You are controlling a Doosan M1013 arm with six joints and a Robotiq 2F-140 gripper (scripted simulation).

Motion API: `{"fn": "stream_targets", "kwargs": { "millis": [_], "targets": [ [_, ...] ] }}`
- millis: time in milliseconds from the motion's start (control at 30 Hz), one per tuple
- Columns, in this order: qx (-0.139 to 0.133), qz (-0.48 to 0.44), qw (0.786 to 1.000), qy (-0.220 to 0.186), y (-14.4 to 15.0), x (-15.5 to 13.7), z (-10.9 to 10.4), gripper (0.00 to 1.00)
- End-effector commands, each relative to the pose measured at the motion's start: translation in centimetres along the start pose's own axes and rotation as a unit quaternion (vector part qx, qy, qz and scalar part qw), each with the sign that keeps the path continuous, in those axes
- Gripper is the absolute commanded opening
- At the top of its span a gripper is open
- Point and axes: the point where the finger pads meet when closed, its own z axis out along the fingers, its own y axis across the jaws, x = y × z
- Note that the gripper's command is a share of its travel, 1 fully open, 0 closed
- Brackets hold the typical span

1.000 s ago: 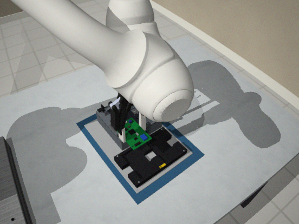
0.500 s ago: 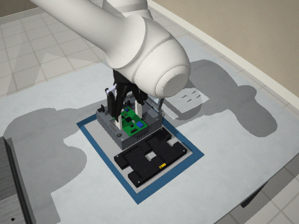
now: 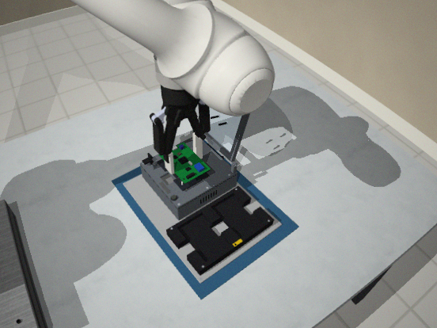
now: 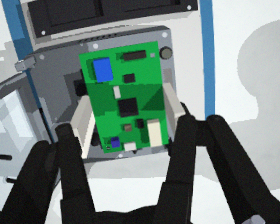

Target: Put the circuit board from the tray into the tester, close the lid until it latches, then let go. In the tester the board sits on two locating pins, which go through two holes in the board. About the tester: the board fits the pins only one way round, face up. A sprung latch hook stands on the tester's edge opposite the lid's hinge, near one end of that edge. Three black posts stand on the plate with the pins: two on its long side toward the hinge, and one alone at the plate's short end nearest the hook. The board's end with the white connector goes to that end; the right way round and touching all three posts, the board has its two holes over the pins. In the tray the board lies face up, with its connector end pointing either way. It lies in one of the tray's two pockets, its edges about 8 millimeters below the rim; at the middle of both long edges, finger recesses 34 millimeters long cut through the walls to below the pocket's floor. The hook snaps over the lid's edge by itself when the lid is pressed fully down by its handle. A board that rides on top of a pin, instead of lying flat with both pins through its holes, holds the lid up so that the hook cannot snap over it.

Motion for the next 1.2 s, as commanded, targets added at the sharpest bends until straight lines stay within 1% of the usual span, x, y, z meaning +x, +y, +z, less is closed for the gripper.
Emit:
{"fn": "stream_targets", "kwargs": {
  "millis": [0,533,1167],
  "targets": [
    [0.000,-0.002,1.000,0.003,-0.7,-1.0,-0.3,0.46],
    [0.000,-0.002,1.000,0.003,-1.5,-2.9,-0.6,0.46],
    [0.000,-0.002,1.000,0.003,-1.5,-3.1,-0.6,0.46]
  ]
}}
